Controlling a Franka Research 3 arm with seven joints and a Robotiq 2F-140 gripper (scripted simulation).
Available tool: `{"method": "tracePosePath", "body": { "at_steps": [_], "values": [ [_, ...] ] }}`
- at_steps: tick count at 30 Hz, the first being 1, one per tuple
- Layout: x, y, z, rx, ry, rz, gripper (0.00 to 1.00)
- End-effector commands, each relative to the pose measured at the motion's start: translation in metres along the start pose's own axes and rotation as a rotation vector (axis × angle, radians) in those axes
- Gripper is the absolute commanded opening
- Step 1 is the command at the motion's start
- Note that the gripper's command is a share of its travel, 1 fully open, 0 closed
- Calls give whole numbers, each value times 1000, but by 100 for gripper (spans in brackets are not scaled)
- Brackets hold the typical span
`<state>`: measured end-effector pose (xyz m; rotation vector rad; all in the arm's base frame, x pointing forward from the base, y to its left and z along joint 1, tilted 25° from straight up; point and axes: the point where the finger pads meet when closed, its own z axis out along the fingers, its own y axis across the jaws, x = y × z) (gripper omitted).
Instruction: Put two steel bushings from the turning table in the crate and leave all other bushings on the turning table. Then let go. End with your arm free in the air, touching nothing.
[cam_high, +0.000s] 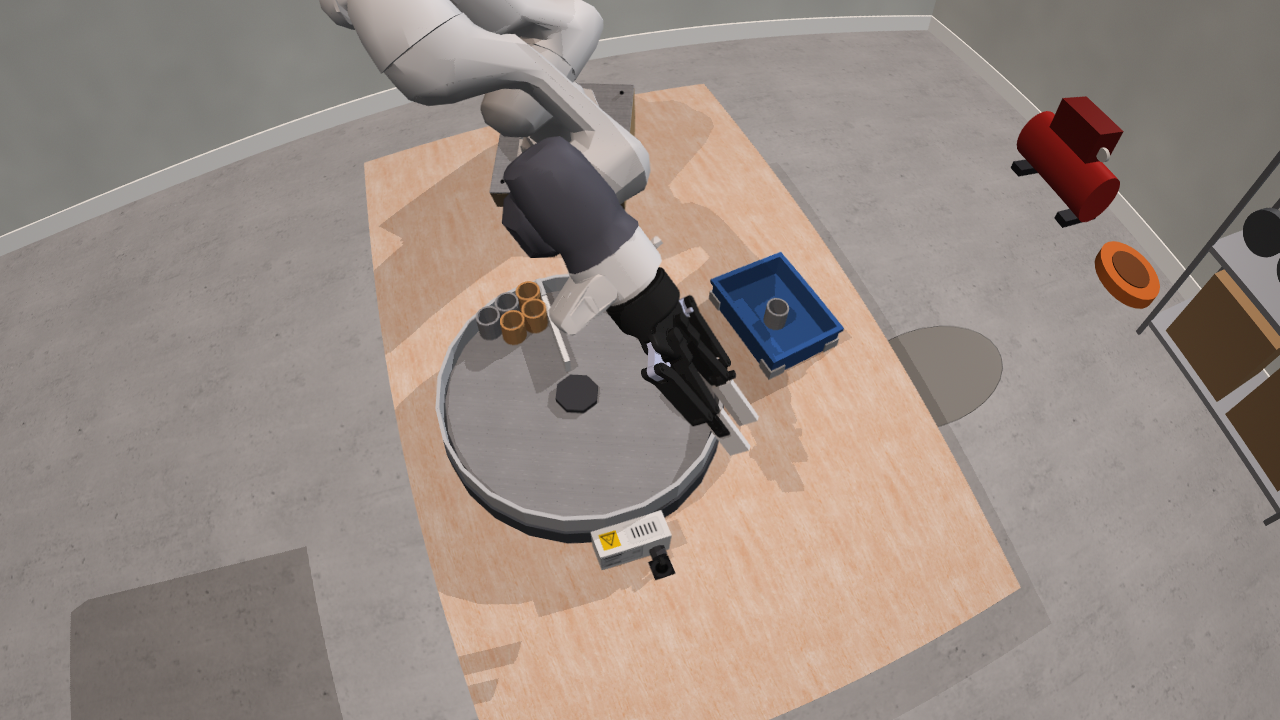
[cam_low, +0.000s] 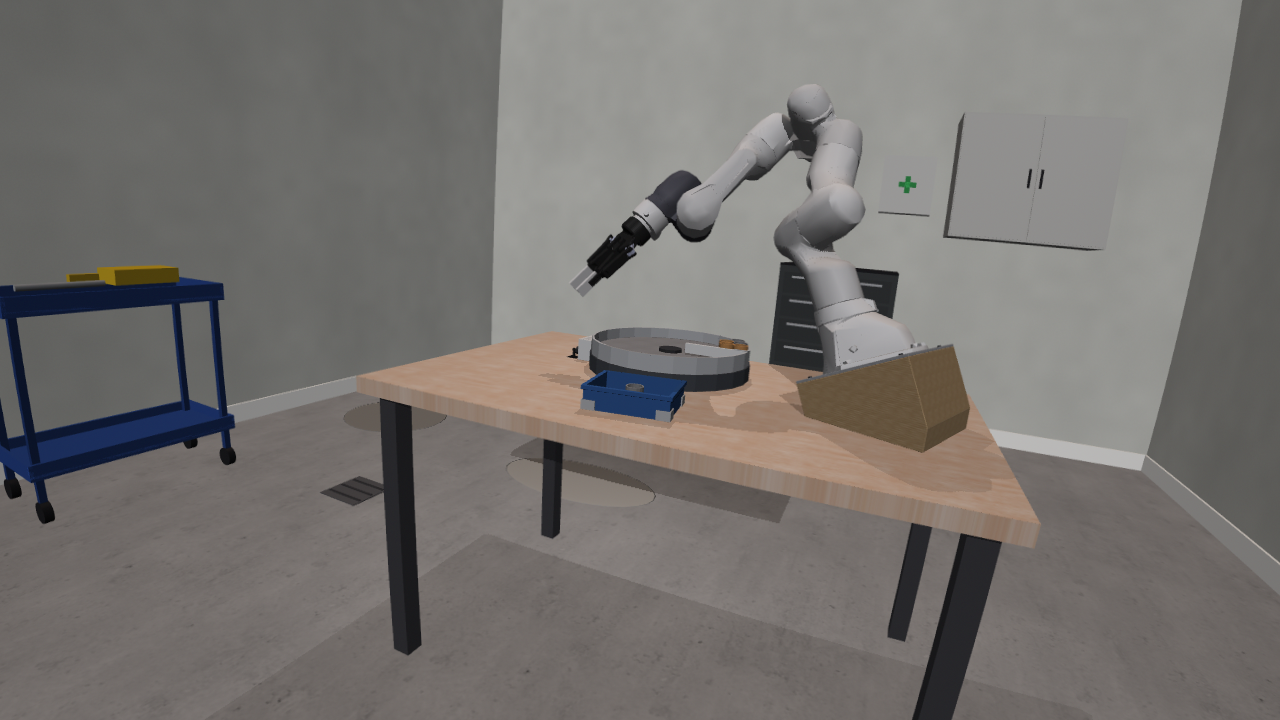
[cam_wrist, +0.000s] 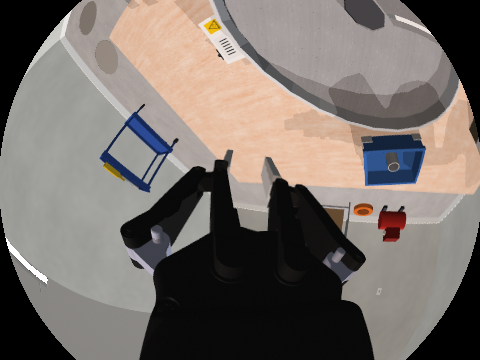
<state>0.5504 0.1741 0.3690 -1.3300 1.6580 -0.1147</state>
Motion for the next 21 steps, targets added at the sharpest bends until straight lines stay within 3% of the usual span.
{"method": "tracePosePath", "body": {
  "at_steps": [1,6,10,14,16,21],
  "values": [
    [18,-25,-15,86,8,-91,28],
    [84,-54,-45,183,126,-145,28],
    [142,-62,-74,221,247,-186,28],
    [195,-55,-102,216,371,-222,28],
    [195,-55,-102,216,371,-222,28],
    [249,-32,-135,161,504,-258,28]
  ]
}}
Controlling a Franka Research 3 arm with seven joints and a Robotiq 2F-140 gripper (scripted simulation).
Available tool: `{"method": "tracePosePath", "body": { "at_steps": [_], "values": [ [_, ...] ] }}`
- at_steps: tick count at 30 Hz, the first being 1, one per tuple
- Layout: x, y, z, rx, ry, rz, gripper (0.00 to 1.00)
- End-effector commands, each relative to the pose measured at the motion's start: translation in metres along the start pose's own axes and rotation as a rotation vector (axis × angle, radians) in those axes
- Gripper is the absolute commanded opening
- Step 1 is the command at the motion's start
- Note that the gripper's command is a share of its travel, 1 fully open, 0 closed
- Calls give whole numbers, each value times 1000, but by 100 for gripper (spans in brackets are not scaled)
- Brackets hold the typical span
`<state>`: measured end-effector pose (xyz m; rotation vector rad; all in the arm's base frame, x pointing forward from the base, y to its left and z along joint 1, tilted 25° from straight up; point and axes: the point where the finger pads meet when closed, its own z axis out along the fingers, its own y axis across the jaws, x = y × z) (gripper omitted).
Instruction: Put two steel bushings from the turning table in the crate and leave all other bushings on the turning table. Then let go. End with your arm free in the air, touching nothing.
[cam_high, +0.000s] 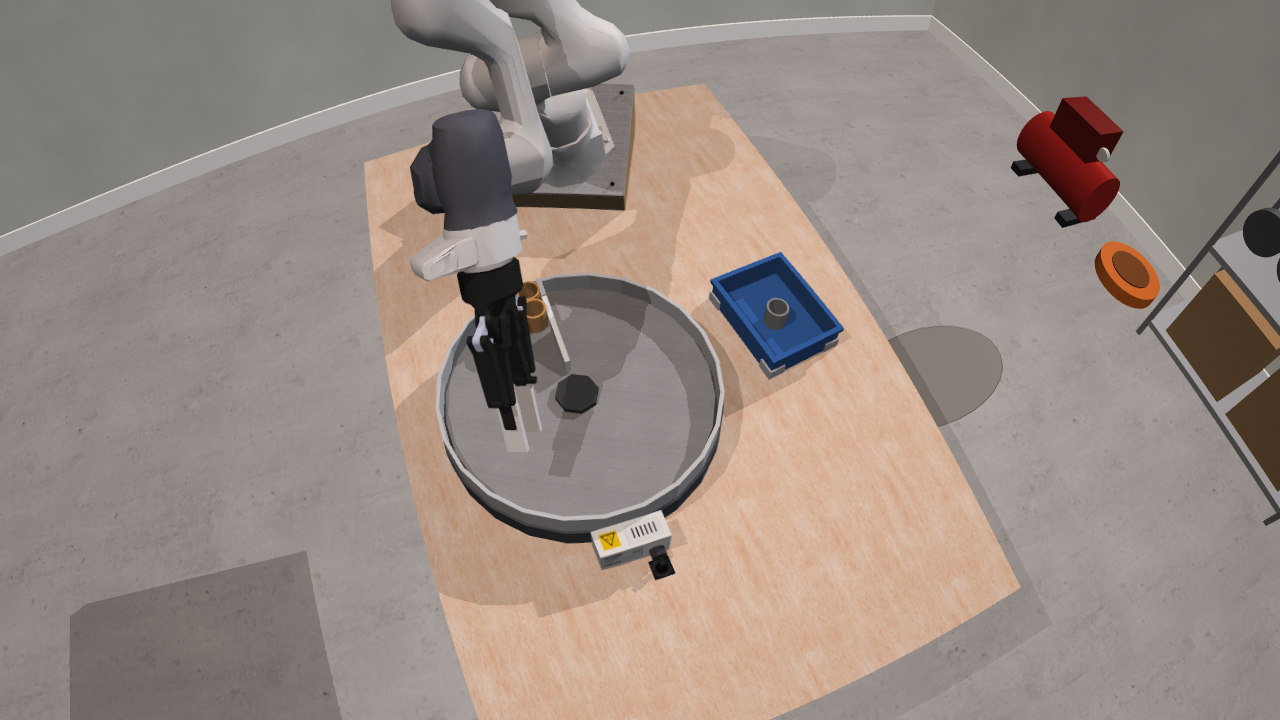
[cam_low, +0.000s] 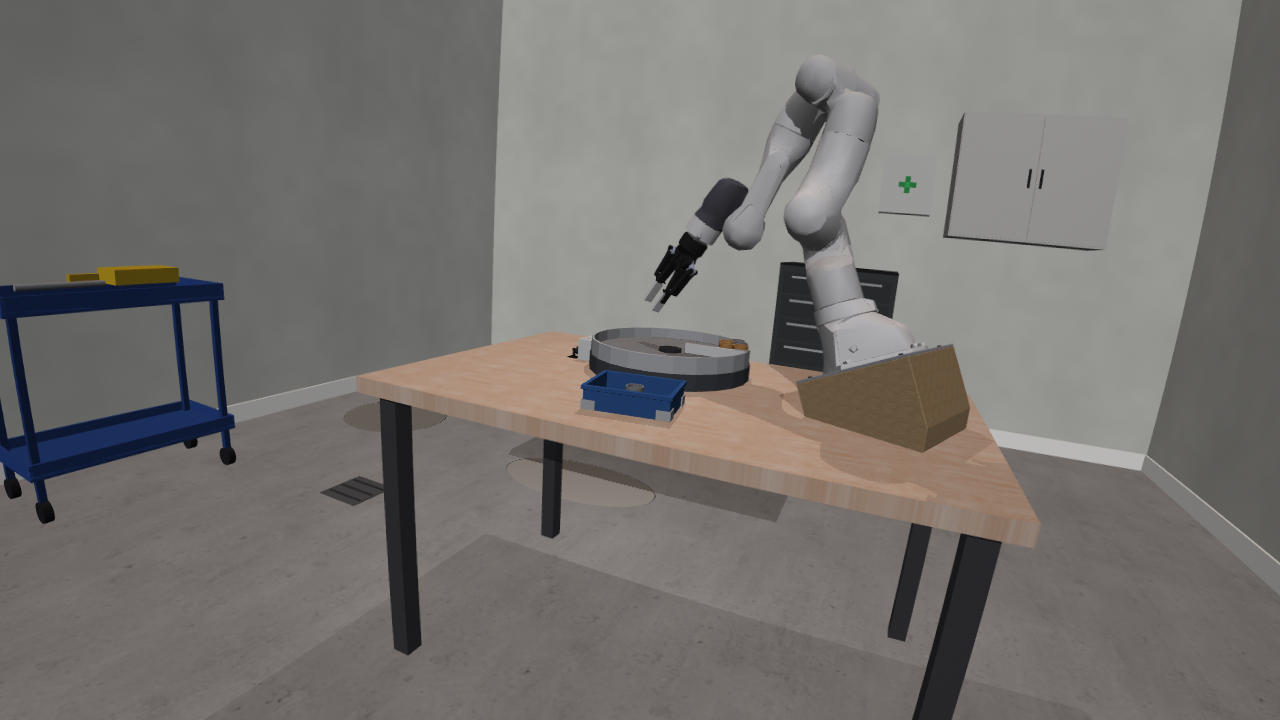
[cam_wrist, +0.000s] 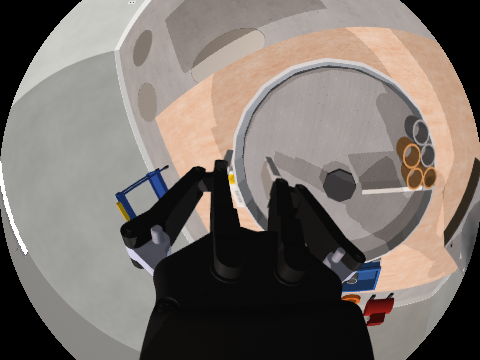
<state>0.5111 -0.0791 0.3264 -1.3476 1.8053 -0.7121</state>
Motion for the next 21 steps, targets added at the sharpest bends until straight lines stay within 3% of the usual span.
{"method": "tracePosePath", "body": {
  "at_steps": [1,10,12,15,21],
  "values": [
    [33,25,-7,-57,77,-102,28],
    [80,68,-29,-168,168,-170,28],
    [80,68,-29,-168,168,-170,28],
    [95,90,-41,-228,193,-200,28],
    [108,116,-55,-304,210,-235,28]
  ]
}}
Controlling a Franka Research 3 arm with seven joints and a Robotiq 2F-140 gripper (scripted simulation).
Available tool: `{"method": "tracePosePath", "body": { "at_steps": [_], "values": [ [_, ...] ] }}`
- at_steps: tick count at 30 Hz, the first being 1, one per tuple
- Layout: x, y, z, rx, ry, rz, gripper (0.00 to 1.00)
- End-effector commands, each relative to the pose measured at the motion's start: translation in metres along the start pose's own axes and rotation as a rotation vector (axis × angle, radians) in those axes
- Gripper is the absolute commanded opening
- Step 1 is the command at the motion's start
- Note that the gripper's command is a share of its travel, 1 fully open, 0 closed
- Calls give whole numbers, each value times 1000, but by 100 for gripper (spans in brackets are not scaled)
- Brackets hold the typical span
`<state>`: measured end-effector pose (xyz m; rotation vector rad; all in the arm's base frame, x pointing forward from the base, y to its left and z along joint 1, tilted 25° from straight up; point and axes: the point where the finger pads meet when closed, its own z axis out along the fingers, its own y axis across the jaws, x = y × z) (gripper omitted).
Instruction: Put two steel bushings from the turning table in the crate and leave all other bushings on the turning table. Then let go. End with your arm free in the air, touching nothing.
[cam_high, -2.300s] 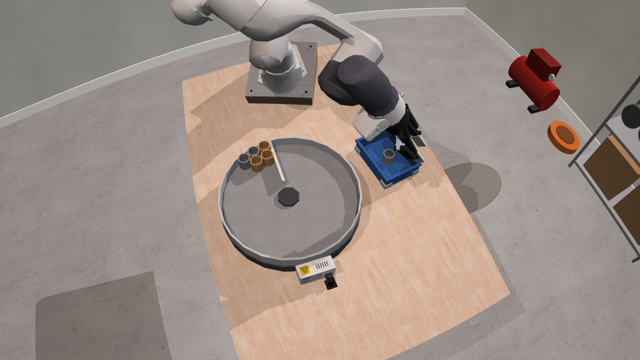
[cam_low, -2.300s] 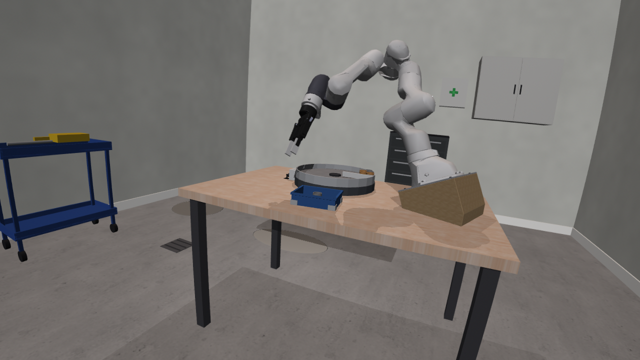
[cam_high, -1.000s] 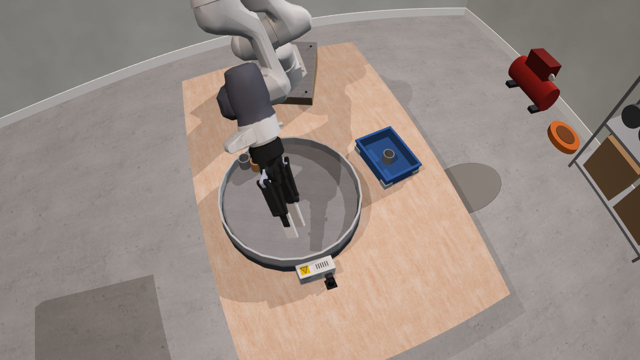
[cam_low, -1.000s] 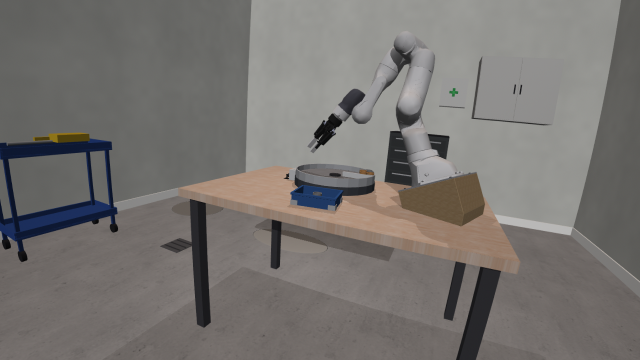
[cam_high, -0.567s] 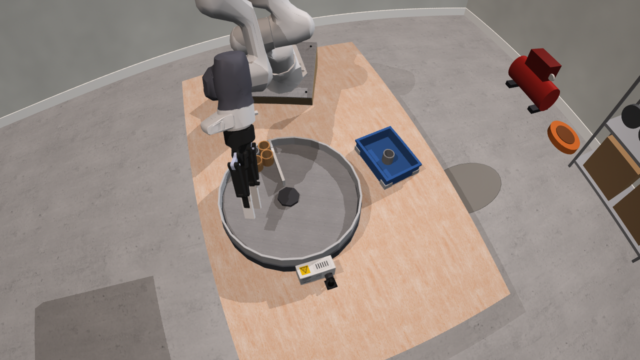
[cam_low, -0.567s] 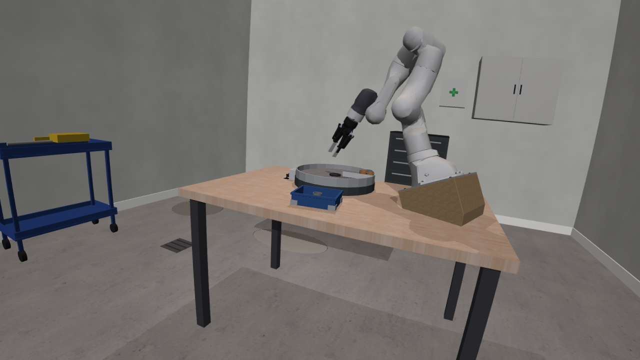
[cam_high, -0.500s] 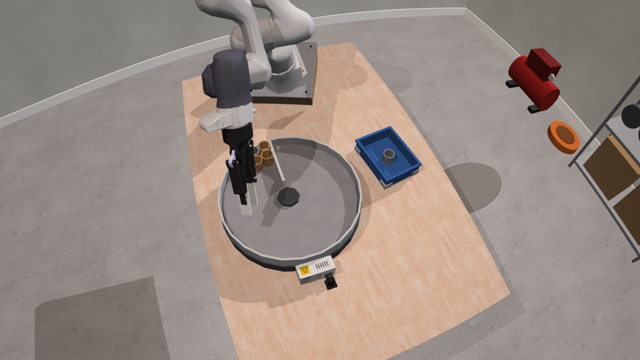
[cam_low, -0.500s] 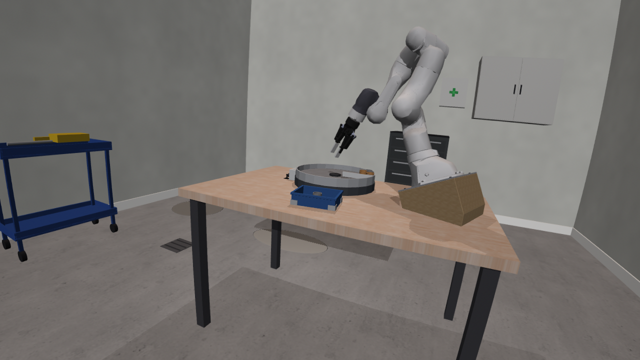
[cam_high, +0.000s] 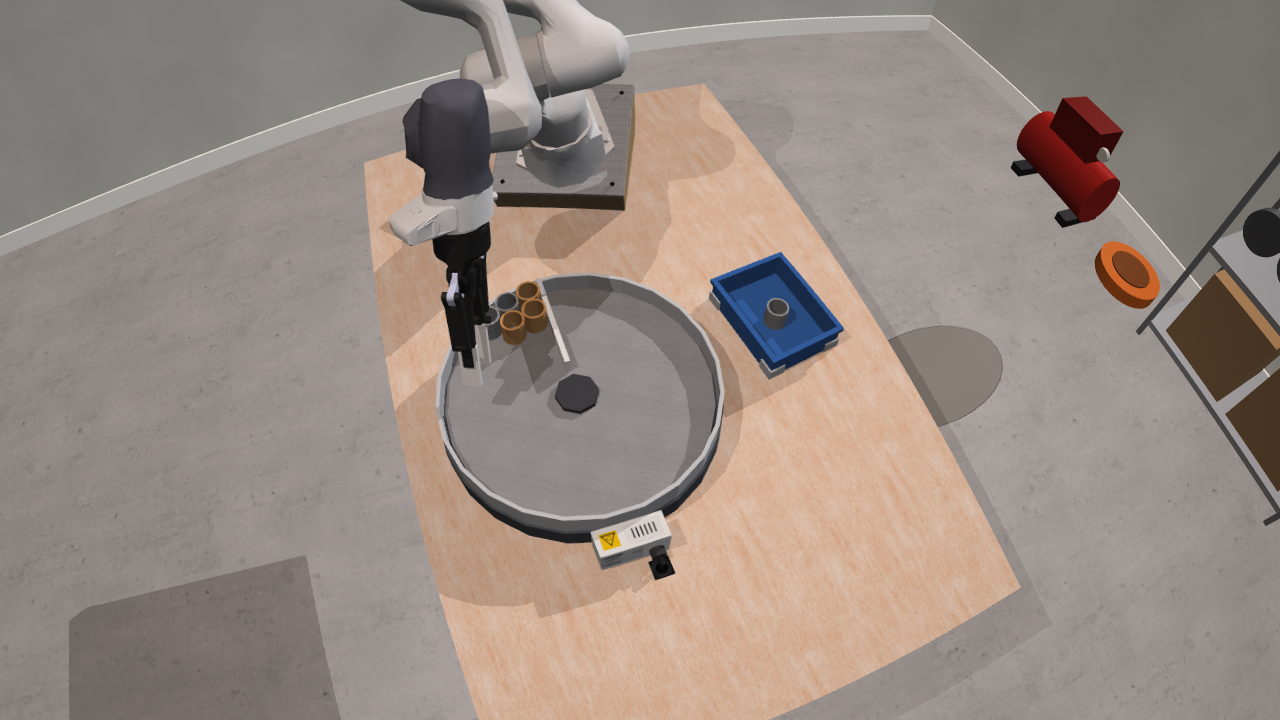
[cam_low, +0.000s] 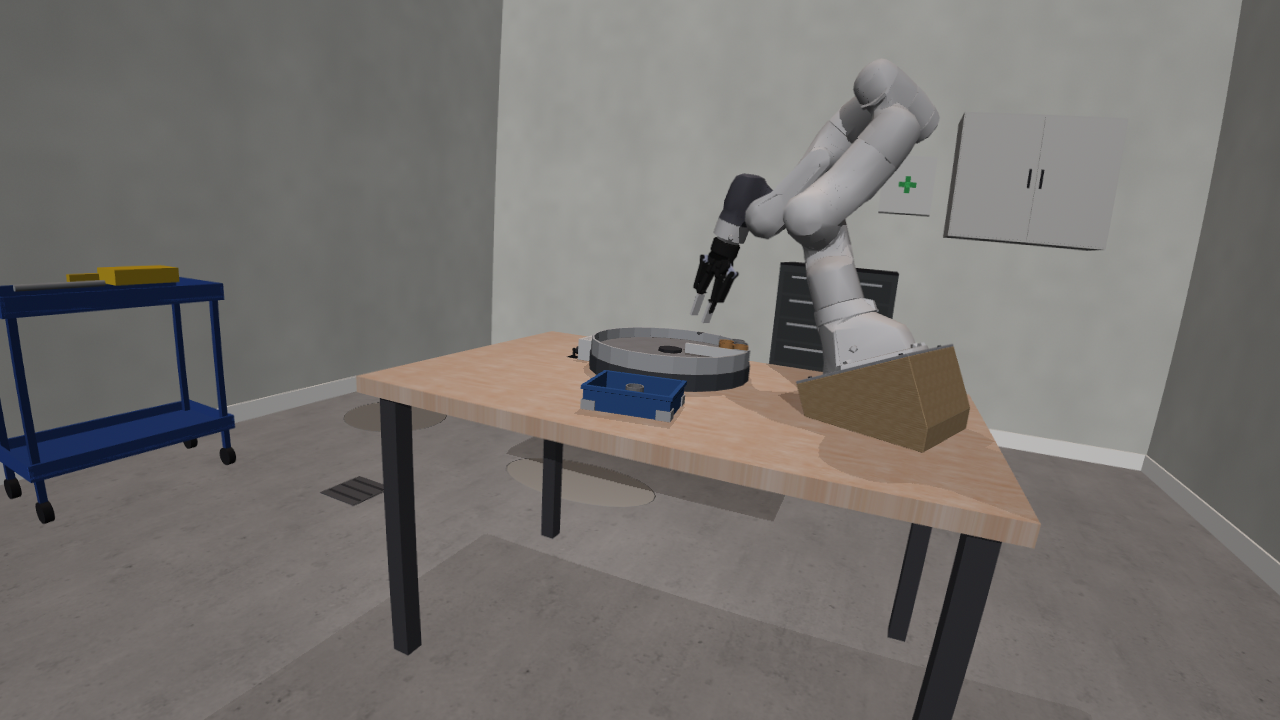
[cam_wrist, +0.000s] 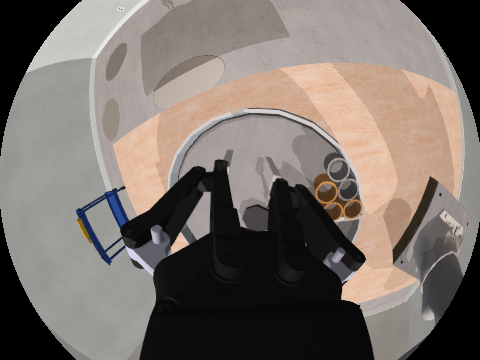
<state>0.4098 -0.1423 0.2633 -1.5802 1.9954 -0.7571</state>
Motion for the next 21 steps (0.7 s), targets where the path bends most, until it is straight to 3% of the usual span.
{"method": "tracePosePath", "body": {
  "at_steps": [1,21],
  "values": [
    [15,37,2,-107,33,-124,28],
    [25,106,-23,-288,3,-227,28]
  ]
}}
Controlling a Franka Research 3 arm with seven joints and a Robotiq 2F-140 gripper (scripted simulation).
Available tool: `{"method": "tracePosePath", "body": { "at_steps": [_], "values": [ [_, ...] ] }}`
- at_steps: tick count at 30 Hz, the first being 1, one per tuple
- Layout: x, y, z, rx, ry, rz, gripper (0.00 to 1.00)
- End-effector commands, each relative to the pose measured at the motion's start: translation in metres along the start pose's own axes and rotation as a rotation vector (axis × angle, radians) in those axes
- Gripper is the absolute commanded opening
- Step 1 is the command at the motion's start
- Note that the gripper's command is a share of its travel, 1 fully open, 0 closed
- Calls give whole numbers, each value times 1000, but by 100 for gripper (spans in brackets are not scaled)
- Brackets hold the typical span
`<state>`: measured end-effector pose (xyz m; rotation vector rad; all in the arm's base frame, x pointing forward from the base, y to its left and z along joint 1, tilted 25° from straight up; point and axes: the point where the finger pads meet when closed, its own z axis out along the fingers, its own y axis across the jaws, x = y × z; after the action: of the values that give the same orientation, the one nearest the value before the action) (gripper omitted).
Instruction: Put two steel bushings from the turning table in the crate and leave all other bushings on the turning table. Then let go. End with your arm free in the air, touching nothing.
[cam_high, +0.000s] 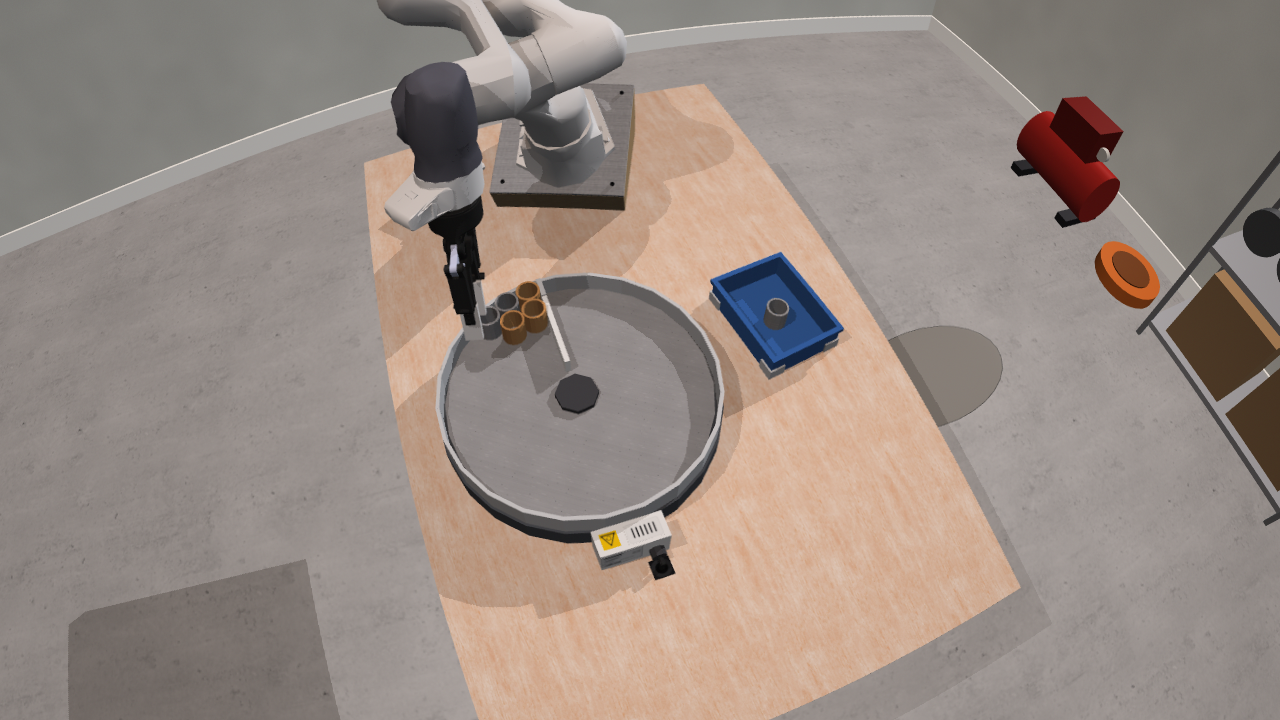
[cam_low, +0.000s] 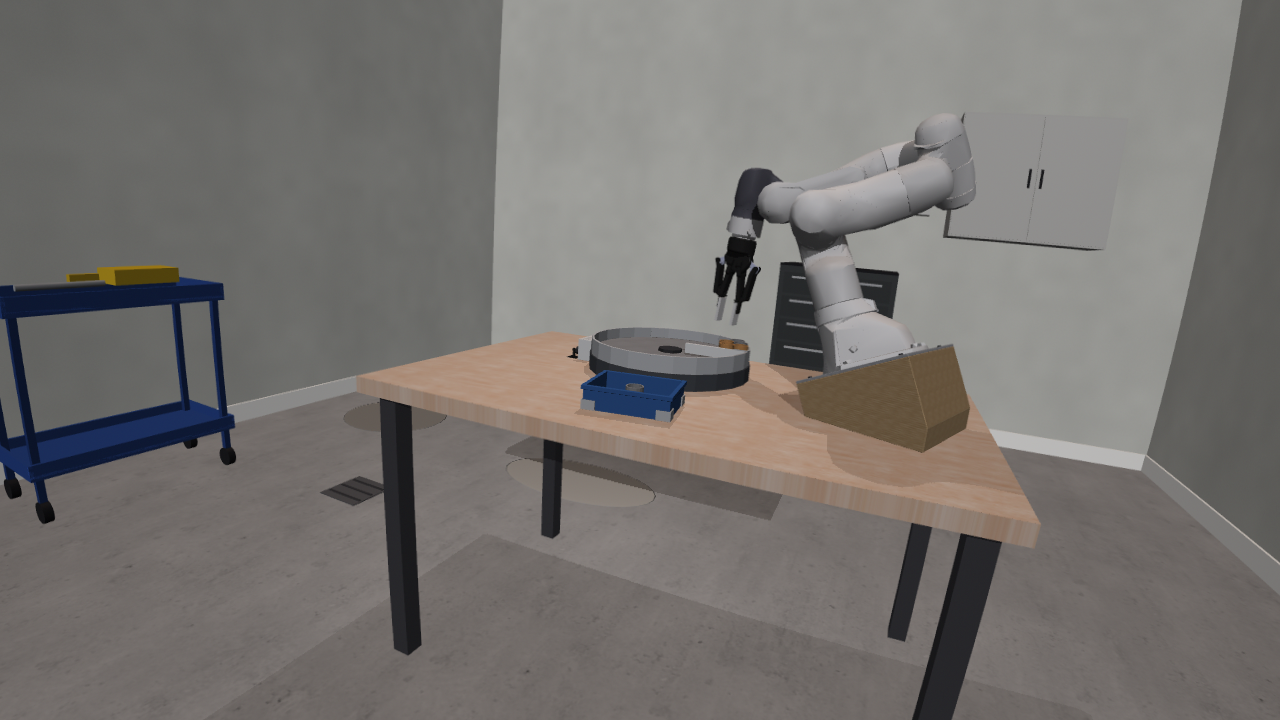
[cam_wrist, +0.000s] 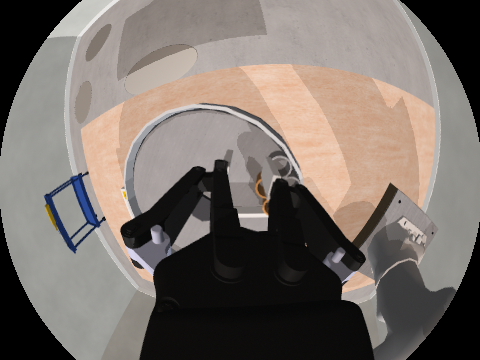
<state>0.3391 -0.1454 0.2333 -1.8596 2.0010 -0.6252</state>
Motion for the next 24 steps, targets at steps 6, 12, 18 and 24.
{"method": "tracePosePath", "body": {
  "at_steps": [6,12,18,24],
  "values": [
    [-1,42,7,-118,11,-81,28],
    [-2,46,6,-127,6,-86,28],
    [-2,46,6,-128,6,-87,28],
    [-2,45,6,-125,6,-86,28]
  ]
}}
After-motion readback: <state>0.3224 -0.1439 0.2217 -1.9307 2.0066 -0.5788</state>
